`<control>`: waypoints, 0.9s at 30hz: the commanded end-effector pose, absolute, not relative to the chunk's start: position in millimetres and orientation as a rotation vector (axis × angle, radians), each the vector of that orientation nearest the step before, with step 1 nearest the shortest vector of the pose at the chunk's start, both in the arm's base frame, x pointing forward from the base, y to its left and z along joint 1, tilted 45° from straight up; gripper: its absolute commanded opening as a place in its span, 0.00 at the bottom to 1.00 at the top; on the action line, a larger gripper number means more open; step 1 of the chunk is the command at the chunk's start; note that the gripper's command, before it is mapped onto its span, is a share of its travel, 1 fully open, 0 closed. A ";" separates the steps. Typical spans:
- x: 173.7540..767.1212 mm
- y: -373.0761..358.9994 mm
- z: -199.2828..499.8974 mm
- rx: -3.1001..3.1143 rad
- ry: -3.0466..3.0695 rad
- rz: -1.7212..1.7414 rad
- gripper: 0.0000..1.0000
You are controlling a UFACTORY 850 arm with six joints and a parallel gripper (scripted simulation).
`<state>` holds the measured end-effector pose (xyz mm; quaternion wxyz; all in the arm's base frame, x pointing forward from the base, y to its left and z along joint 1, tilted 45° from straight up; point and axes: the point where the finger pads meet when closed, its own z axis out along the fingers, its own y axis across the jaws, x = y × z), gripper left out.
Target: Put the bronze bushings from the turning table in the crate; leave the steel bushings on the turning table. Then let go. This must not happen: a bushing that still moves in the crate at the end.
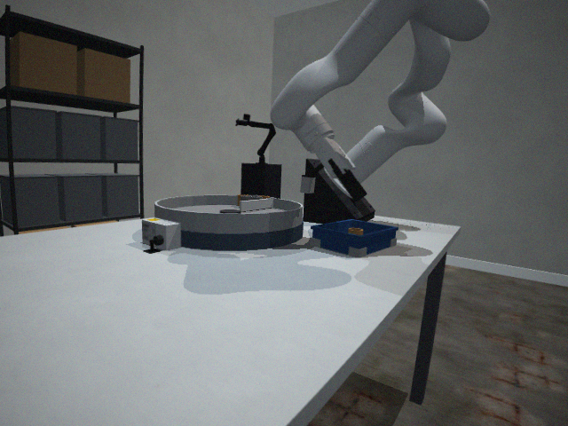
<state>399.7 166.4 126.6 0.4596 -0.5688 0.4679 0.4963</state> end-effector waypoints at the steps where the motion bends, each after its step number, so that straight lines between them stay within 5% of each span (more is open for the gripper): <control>1: 400.3 166.0 126.9 -1.400 1.151 1.220 0.12; 27: 400.2 165.7 126.5 -1.400 1.152 1.220 0.10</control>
